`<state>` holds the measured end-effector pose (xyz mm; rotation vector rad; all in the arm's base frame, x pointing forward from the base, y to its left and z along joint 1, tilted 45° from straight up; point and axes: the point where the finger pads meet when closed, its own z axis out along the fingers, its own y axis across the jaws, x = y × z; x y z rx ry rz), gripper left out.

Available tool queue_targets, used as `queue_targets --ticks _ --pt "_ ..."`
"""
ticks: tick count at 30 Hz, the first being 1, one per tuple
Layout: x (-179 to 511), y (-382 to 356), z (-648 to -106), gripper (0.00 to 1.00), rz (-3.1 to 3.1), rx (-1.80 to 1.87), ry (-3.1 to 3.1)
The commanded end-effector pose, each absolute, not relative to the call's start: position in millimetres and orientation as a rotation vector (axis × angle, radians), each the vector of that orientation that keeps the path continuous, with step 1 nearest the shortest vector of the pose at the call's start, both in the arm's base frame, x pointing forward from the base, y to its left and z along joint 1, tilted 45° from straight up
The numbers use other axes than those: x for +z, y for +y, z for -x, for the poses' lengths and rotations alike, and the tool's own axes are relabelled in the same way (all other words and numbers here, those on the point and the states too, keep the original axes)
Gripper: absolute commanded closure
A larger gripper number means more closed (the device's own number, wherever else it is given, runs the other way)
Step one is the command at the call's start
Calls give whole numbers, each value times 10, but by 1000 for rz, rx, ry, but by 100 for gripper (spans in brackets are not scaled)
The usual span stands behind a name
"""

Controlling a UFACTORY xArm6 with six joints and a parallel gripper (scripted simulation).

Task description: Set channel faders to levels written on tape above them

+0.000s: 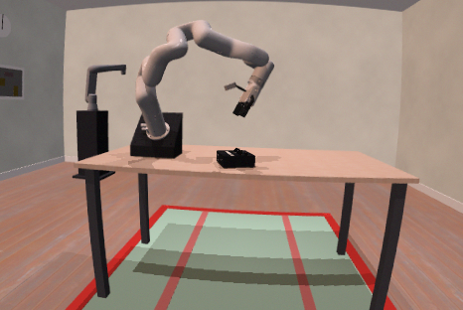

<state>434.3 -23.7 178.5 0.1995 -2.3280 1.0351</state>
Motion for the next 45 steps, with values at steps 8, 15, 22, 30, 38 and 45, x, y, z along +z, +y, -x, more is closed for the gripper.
queue_targets --ticks 8,15,22,30,38,45 --pt "1794 -228 -4350 0 -197 1036 -2332" --pt "1794 -228 -4350 0 -197 1036 -2332" --pt "1794 -228 -4350 0 -197 1036 -2332" --pt "1794 -228 -4350 0 -198 1036 -2332" --pt "1788 -247 -4354 0 -291 1005 -2316" --pt "1771 -299 -4364 0 -556 915 -2254"
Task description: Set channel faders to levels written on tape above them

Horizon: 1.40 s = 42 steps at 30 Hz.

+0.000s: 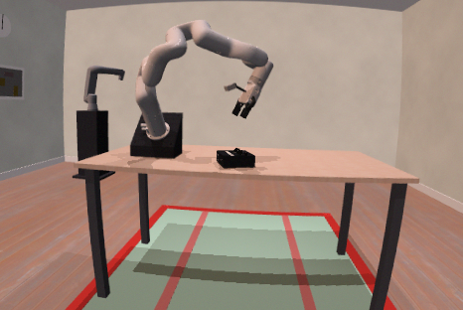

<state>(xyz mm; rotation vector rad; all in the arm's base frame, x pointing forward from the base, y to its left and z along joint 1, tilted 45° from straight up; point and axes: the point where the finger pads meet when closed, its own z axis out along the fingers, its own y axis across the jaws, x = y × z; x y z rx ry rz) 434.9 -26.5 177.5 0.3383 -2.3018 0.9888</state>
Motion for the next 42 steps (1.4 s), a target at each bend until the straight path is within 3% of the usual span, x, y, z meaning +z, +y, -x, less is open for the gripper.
queue_targets --ticks 1,42 --pt "1766 -310 -4366 0 -618 893 -2235" --pt "1475 -539 -4216 0 -1981 363 -1000"
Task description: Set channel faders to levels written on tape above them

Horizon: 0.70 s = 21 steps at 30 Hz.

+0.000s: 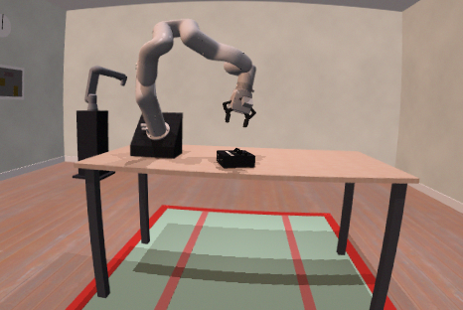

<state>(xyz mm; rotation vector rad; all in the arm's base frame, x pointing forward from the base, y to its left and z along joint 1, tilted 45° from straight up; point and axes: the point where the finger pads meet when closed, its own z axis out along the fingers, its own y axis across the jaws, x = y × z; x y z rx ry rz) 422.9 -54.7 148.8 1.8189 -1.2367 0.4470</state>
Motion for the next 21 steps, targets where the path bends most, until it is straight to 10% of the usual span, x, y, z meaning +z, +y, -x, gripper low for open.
queue_targets --ticks 1,21 --pt "1473 -538 -4214 0 -2002 350 -959" --pt "1472 -537 -4213 0 -2316 66 -150"
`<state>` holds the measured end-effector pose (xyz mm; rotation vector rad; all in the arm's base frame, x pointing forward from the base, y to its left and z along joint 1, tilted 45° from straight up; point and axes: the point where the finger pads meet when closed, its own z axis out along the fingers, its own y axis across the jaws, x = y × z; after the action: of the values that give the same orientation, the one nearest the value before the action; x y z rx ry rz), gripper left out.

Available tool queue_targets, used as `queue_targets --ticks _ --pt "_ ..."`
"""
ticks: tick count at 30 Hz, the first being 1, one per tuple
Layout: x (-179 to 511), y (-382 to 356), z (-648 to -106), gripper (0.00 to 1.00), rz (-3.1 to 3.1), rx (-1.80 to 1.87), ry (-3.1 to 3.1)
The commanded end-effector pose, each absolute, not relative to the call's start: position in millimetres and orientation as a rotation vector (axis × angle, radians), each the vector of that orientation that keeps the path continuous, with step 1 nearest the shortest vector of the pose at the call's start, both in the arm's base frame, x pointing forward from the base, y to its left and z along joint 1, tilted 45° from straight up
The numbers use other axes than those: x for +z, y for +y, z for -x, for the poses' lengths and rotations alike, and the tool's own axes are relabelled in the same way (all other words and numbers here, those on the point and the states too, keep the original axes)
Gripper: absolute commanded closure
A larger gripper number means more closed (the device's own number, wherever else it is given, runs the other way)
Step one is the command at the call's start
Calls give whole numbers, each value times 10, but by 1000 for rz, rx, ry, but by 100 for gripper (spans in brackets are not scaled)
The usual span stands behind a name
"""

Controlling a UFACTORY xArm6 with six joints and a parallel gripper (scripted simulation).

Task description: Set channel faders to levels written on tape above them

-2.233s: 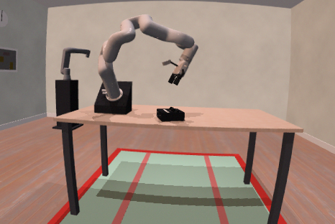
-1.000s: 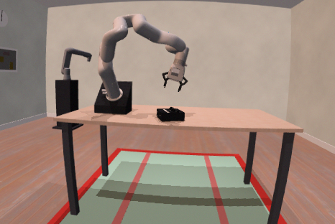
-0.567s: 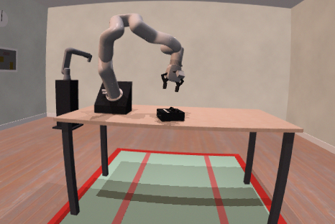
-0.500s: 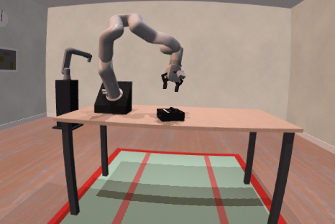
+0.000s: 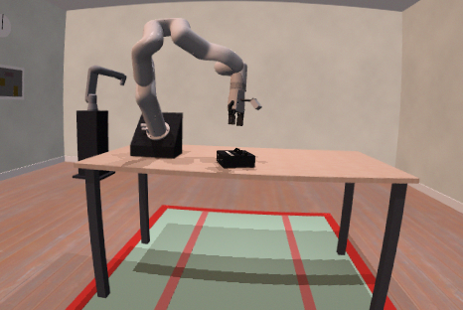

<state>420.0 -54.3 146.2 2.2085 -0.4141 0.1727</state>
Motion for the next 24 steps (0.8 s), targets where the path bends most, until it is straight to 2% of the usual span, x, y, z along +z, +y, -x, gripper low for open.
queue_targets --ticks 1,7,24 --pt "1475 -536 -4215 0 -2327 52 -113" --pt "1566 -497 -4277 0 -2346 47 -112" --pt "2370 -15 -4619 0 -2139 352 -885"
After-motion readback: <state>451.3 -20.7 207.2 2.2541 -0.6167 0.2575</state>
